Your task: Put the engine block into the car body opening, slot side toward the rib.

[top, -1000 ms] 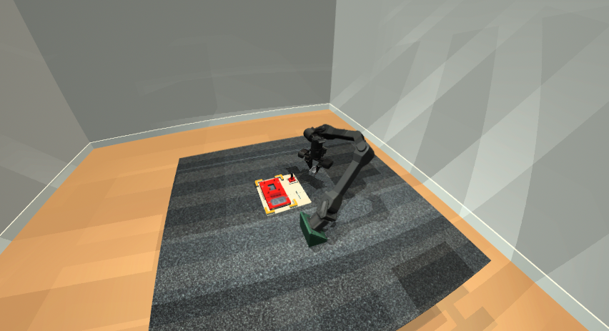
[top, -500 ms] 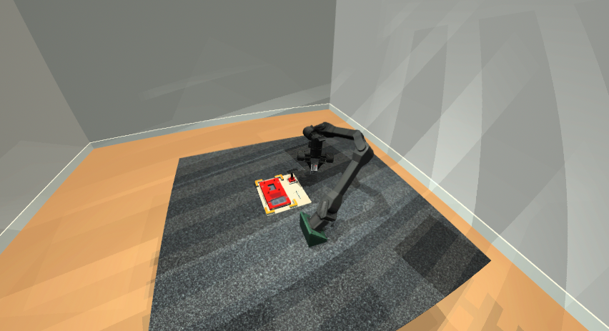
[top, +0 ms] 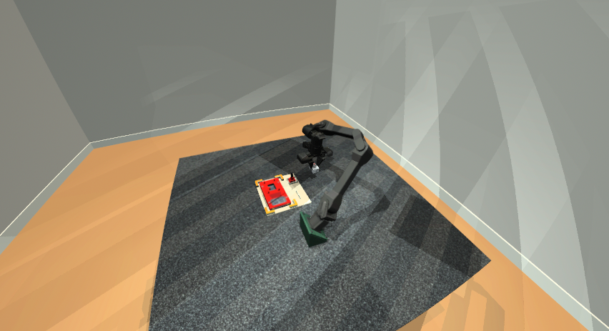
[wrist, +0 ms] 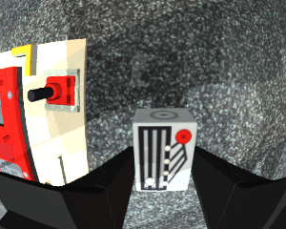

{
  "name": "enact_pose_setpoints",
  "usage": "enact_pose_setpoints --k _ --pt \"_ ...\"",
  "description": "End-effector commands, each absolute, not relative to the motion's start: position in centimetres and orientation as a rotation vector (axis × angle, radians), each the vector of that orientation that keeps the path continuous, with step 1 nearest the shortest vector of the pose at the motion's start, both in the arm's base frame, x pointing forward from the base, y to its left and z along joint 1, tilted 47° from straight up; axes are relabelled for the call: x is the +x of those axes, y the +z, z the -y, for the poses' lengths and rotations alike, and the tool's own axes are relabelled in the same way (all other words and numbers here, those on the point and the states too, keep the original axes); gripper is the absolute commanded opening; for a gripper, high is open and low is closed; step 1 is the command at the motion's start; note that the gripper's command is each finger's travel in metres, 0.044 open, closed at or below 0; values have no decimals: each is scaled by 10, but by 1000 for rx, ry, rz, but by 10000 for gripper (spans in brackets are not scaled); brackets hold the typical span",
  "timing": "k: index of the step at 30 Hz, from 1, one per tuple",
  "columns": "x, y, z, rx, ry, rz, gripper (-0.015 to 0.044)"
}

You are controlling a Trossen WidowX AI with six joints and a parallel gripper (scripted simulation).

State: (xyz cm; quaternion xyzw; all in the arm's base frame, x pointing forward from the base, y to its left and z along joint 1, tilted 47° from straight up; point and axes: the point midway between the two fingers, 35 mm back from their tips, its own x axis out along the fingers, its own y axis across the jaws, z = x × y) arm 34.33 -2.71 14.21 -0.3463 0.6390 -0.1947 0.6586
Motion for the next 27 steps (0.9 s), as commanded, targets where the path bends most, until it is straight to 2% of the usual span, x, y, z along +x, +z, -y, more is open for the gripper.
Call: enact_pose_setpoints --k 1,27 --pt "344 145 25 -892 -350 -1484 0" --pt "342 158 12 -1592 366 -1653 0"
